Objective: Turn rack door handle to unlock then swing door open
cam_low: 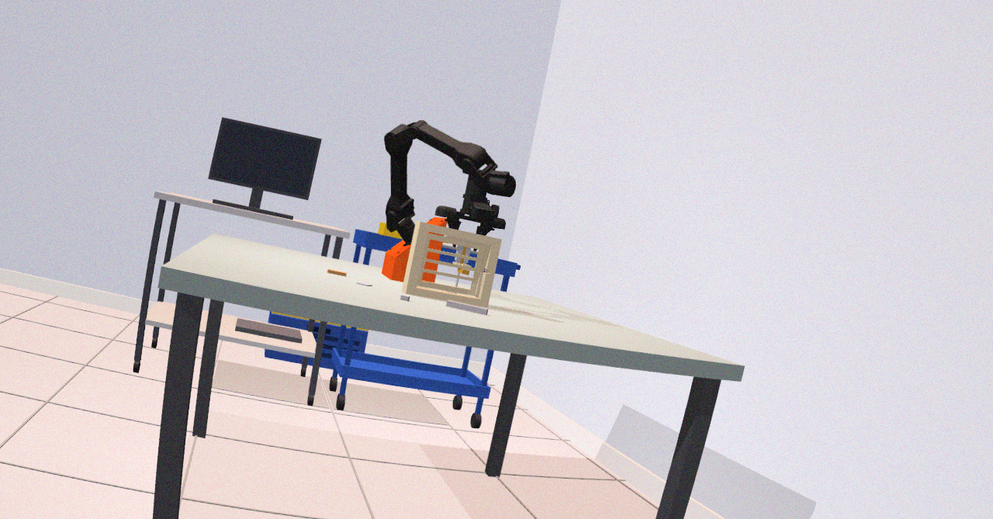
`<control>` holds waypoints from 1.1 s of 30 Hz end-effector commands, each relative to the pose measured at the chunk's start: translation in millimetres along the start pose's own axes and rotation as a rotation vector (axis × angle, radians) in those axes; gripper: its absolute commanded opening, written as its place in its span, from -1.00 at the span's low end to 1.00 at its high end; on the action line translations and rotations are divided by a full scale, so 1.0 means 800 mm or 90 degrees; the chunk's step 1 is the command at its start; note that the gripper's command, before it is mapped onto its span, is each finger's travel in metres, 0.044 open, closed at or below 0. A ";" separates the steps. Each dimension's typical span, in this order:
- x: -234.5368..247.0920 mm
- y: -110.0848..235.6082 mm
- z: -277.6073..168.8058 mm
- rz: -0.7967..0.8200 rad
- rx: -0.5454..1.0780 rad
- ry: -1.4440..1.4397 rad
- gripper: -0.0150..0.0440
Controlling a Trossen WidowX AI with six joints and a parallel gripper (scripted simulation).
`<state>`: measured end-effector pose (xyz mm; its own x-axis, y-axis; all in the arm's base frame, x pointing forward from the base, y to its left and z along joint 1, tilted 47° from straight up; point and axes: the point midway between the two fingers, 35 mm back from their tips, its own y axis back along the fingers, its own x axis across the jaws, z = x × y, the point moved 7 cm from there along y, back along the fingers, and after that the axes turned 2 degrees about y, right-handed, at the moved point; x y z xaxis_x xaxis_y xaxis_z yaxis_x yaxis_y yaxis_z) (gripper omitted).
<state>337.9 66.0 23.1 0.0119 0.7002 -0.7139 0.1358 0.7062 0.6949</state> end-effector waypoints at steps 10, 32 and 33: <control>0.000 -0.022 -0.004 -0.005 0.002 0.005 0.28; 0.000 -0.022 -0.004 -0.005 0.002 0.010 -0.46; 0.000 -0.022 -0.004 -0.005 0.002 0.026 -0.46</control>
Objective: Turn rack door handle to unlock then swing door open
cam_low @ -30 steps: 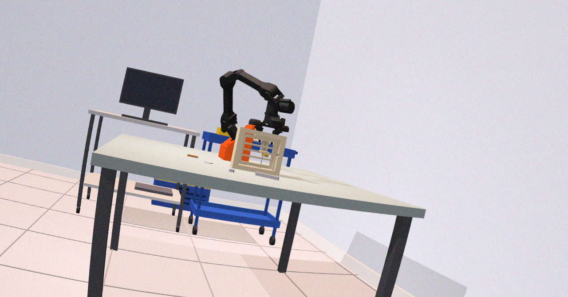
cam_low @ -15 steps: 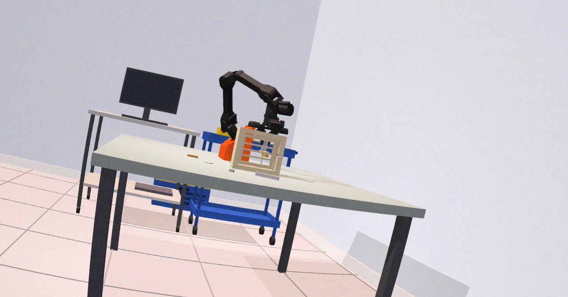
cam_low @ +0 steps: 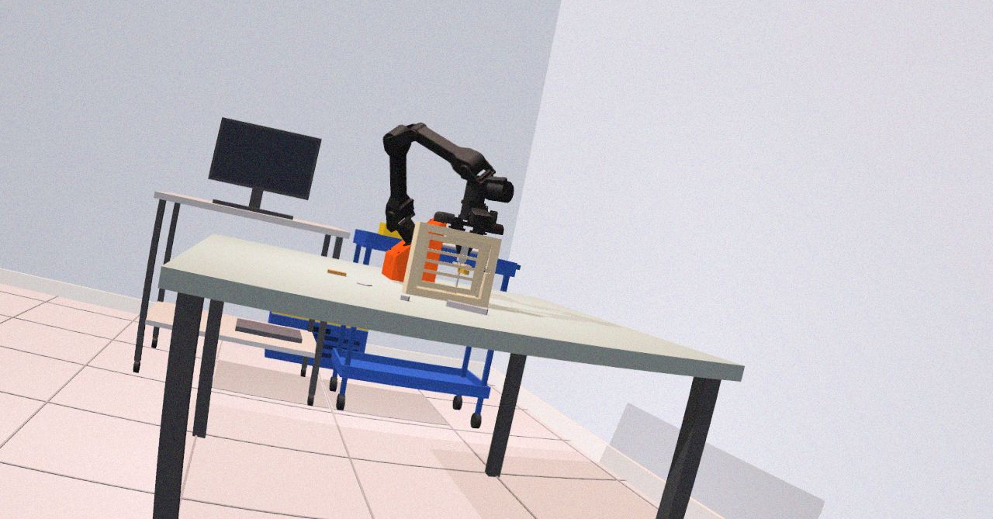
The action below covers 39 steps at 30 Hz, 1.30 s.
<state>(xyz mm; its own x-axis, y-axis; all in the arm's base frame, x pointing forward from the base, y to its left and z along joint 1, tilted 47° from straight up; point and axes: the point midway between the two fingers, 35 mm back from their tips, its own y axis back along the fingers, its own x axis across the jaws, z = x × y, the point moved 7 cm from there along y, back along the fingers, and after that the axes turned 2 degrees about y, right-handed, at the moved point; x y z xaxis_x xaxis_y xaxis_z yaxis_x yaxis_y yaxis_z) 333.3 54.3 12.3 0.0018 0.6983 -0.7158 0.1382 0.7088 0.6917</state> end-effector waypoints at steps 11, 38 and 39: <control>0.000 -0.002 -0.001 -0.002 0.001 0.359 -0.46; 0.000 -0.002 -0.001 -0.001 0.003 1.201 -0.46; 0.000 -0.002 -0.001 -0.001 0.003 1.216 -0.46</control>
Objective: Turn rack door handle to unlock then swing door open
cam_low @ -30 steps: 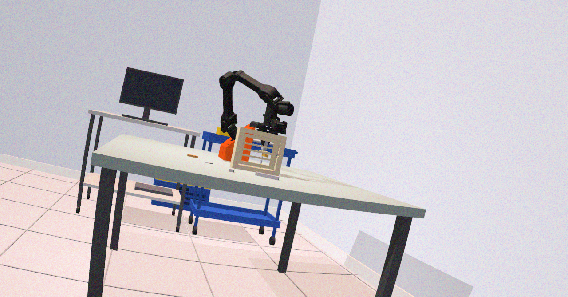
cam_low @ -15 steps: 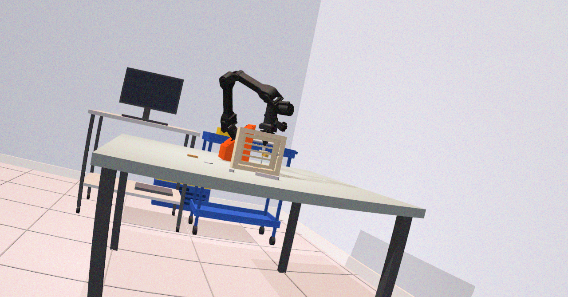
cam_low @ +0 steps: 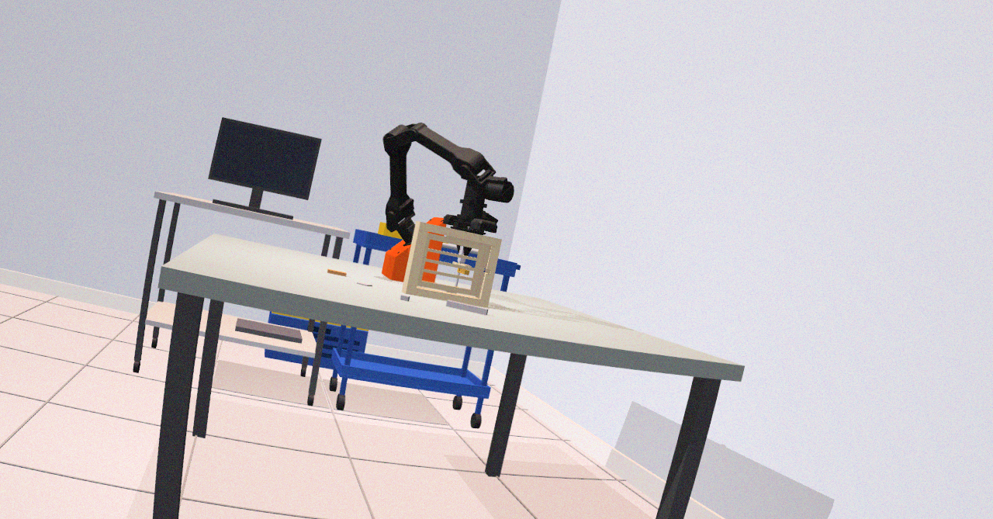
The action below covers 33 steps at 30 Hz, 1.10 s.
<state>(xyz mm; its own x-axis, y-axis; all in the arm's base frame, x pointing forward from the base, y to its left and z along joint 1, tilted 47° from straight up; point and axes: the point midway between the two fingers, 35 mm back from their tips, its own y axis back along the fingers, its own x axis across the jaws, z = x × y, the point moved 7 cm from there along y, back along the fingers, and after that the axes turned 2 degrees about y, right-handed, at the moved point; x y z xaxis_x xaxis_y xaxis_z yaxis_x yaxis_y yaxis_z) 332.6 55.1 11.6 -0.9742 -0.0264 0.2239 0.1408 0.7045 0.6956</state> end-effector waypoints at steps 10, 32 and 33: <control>0.000 -0.002 -0.001 0.001 0.006 0.106 -0.46; 0.000 -0.002 -0.001 0.000 0.006 0.027 0.46; 0.000 -0.002 -0.001 0.000 0.006 -0.004 0.46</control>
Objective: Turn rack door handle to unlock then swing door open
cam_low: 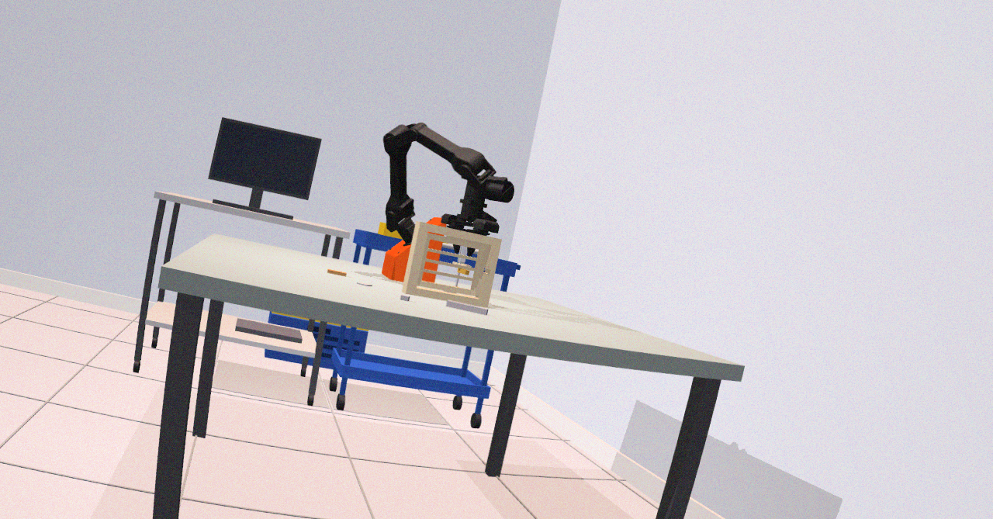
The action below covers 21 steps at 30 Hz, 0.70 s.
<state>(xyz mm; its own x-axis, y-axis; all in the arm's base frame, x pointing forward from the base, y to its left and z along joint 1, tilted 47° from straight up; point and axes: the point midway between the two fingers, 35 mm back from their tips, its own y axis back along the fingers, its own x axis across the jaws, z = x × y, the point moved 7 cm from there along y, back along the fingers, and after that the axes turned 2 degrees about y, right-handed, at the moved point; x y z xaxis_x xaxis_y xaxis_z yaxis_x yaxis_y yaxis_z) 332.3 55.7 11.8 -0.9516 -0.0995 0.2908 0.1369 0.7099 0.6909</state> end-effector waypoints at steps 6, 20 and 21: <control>0.000 -0.002 -0.002 0.002 0.001 -0.258 0.46; 0.000 -0.002 -0.002 0.001 0.002 -0.700 0.46; 0.000 -0.002 -0.002 0.001 0.002 -0.731 0.46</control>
<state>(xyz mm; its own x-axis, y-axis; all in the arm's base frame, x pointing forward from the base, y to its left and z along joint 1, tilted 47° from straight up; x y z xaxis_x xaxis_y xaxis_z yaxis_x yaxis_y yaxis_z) 332.7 55.1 11.7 -0.7575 0.5241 -0.3892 0.1360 0.7098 0.6912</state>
